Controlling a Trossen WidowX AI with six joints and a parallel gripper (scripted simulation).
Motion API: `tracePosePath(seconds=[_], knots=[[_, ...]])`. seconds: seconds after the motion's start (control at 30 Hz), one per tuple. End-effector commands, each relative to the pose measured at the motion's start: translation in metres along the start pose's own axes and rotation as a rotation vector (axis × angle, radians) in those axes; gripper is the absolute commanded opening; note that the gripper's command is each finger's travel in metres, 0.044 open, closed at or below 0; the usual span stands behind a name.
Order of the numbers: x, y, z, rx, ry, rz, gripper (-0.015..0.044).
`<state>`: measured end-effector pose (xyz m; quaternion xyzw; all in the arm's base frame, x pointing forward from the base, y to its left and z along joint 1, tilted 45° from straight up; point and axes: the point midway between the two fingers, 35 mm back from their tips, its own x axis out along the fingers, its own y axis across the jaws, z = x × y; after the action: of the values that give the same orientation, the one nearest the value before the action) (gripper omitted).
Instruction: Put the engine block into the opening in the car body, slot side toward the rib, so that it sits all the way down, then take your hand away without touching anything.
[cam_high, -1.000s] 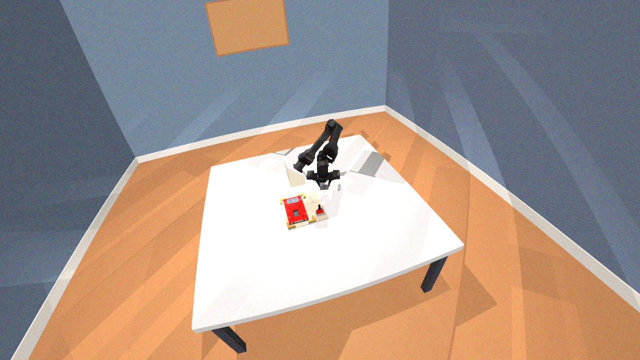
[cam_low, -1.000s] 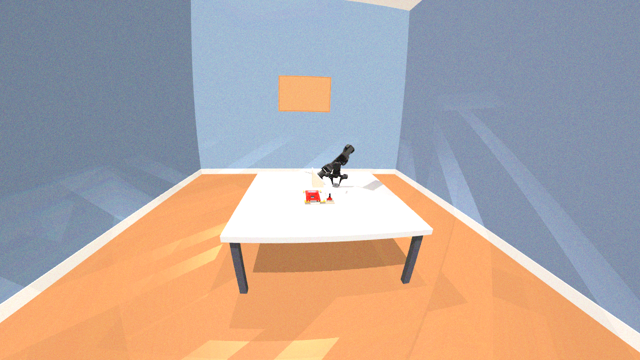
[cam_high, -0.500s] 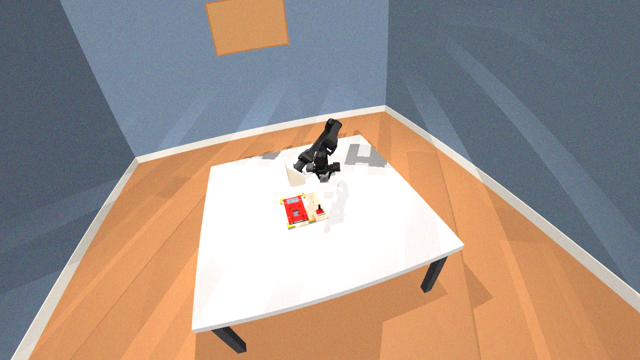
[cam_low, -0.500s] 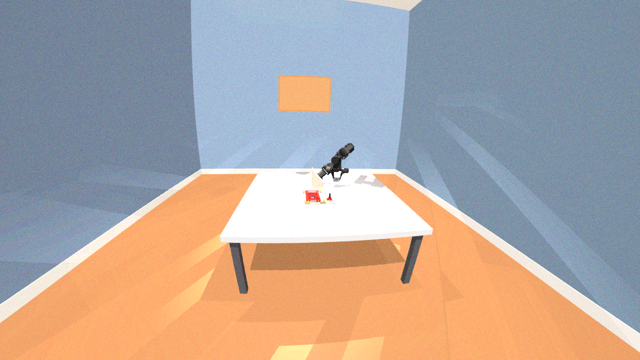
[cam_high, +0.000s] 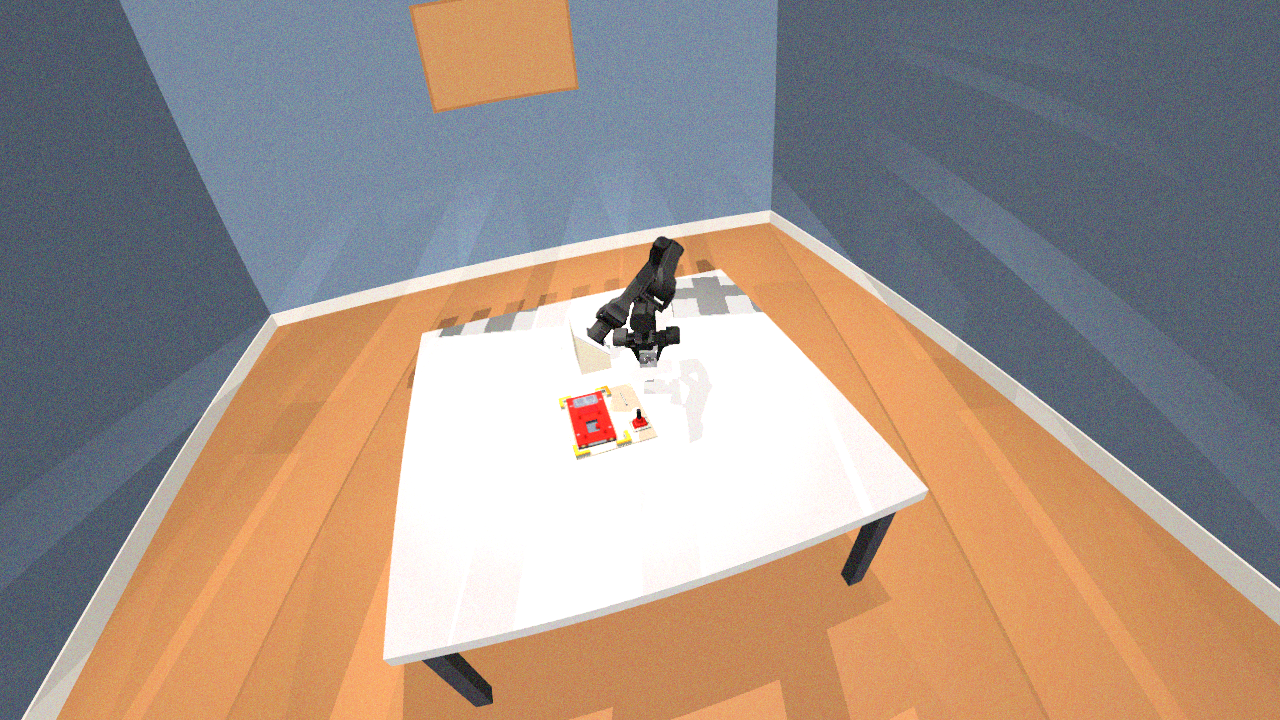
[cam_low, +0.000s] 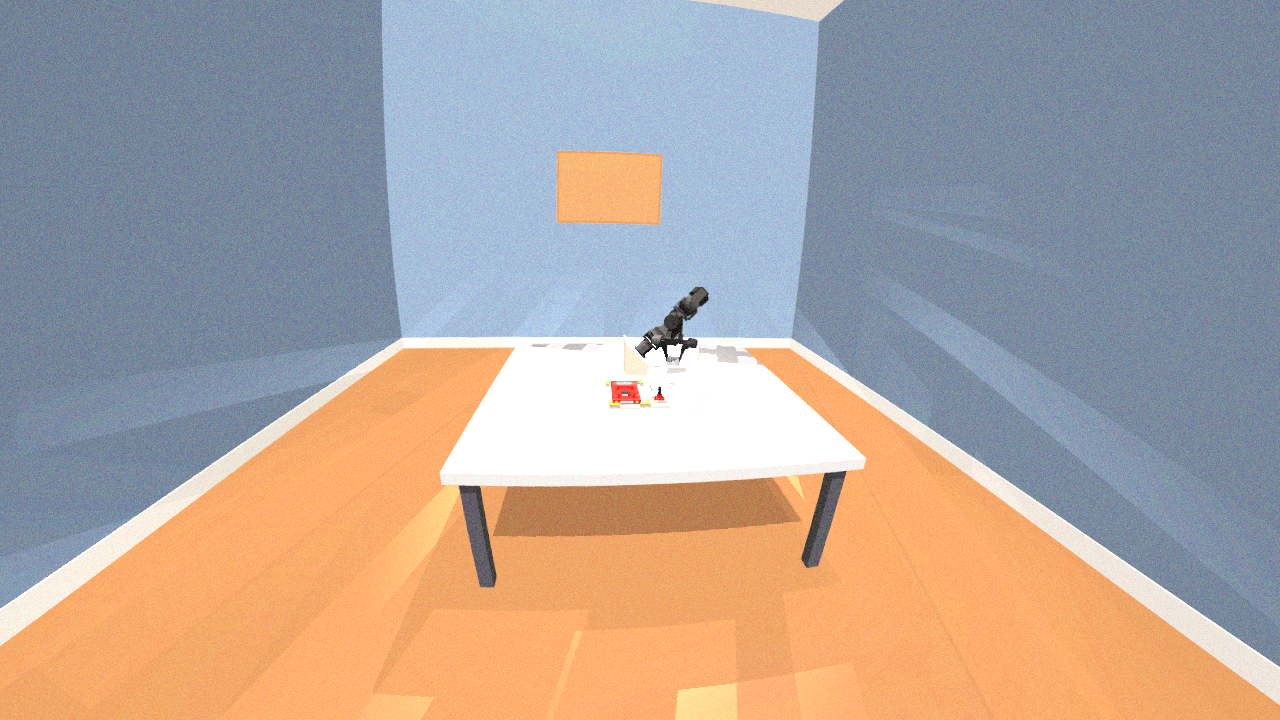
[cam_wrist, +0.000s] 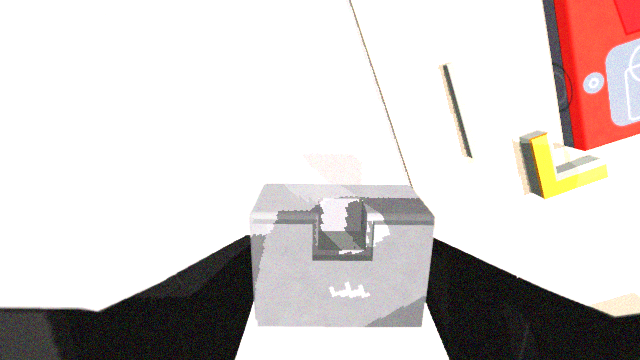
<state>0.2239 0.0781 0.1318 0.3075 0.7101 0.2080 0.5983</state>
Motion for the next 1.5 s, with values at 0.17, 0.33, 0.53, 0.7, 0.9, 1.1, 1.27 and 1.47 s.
tracePosePath(seconds=[0.17,0.33,0.53,0.7,0.9,1.1,1.27,1.47], knots=[[0.001,0.0,-0.007,0.005,-0.17,-0.009,0.0],[0.003,0.0,-0.013,0.005,-0.325,-0.02,0.0],[0.007,-0.001,-0.019,0.003,-0.5,-0.038,0.0],[0.012,-0.002,-0.024,-0.002,-0.641,-0.062,0.0],[0.012,0.0,-0.027,0.004,-0.815,-0.026,0.0],[0.012,0.001,-0.028,0.01,-0.873,0.004,0.0],[0.016,0.001,-0.029,0.011,-0.905,-0.001,0.0],[0.029,0.001,-0.032,0.012,-0.973,0.006,0.0]])
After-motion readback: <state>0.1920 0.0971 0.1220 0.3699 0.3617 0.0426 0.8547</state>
